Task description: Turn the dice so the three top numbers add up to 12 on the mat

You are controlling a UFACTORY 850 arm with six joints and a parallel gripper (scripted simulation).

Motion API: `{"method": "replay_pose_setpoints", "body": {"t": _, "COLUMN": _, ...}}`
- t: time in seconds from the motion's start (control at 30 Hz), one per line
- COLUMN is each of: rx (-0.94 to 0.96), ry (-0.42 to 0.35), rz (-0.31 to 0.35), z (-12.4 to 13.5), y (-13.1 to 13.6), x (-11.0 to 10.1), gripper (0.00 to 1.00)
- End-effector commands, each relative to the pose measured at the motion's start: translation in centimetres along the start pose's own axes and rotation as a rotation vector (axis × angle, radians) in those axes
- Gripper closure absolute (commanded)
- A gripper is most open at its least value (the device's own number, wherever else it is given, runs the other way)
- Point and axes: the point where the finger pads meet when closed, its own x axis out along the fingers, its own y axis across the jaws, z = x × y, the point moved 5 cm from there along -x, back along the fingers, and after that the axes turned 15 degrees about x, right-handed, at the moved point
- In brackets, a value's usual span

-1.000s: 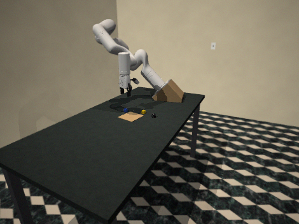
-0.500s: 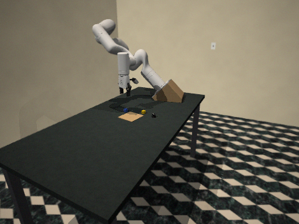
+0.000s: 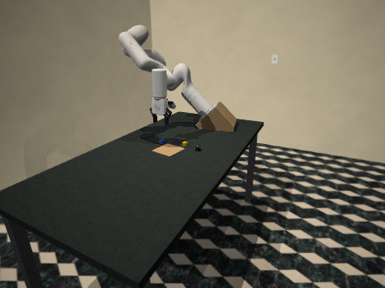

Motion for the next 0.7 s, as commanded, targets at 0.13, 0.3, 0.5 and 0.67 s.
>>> {"method": "replay_pose_setpoints", "body": {"t": 0.13, "rx": -0.289, "ry": 0.007, "rz": 0.002, "z": 0.1, "y": 0.0, "x": 0.9, "gripper": 0.00}}
{"method": "replay_pose_setpoints", "body": {"t": 0.3, "rx": -0.431, "ry": 0.007, "rz": 0.002, "z": 0.1, "y": -0.1, "x": 1.3, "gripper": 0.00}}
{"method": "replay_pose_setpoints", "body": {"t": 0.5, "rx": -0.569, "ry": 0.007, "rz": 0.003, "z": 0.1, "y": -0.1, "x": 1.7, "gripper": 0.00}}
{"method": "replay_pose_setpoints", "body": {"t": 0.67, "rx": -0.725, "ry": 0.007, "rz": 0.004, "z": 0.1, "y": -0.2, "x": 2.2, "gripper": 0.00}}
